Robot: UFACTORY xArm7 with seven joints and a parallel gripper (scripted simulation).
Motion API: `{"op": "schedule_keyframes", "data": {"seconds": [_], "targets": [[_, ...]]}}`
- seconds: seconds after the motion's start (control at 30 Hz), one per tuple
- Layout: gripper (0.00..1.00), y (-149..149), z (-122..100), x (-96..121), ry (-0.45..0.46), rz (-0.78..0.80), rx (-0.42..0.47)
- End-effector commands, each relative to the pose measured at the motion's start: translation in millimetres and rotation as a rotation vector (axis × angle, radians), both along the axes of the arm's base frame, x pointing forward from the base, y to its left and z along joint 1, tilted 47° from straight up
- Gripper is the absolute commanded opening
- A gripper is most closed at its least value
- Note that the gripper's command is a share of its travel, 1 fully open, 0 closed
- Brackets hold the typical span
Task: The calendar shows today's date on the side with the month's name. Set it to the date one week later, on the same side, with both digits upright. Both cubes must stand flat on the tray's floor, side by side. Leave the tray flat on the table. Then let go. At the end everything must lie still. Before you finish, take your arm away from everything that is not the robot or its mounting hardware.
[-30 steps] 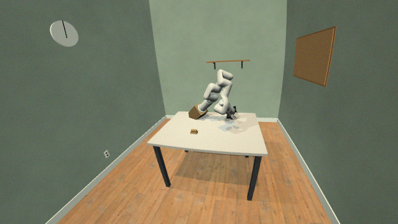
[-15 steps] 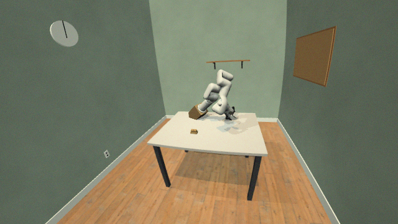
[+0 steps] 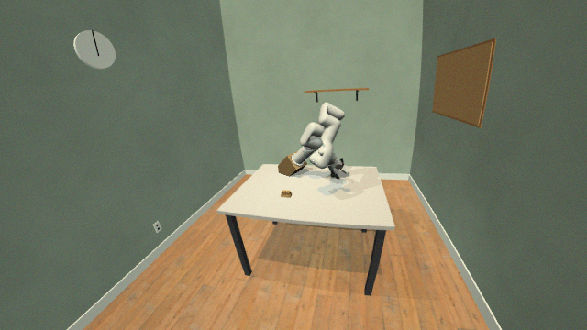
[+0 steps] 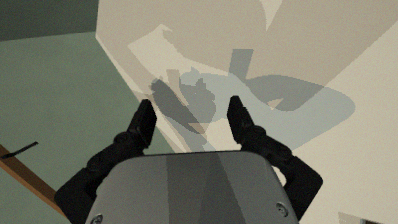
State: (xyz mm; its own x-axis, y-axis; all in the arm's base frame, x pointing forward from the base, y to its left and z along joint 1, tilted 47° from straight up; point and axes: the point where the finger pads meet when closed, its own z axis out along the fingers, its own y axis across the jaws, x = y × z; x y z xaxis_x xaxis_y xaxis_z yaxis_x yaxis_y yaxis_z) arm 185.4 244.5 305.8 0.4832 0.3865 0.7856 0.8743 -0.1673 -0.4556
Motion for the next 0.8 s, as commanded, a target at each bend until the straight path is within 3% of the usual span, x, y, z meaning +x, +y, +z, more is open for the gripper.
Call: {"op": "schedule_keyframes", "data": {"seconds": [0.0, 0.47, 0.53, 0.77], "targets": [[1.0, -32.5, -2.9, 36.9, -0.139, -0.03, -0.003], [1.0, -32.5, -2.9, 36.9, -0.139, -0.03, -0.003], [1.0, -80.9, -16.1, 78.5, -0.304, -0.068, -0.046], [1.0, -80.9, -16.1, 78.5, -0.304, -0.068, -0.046]]}}
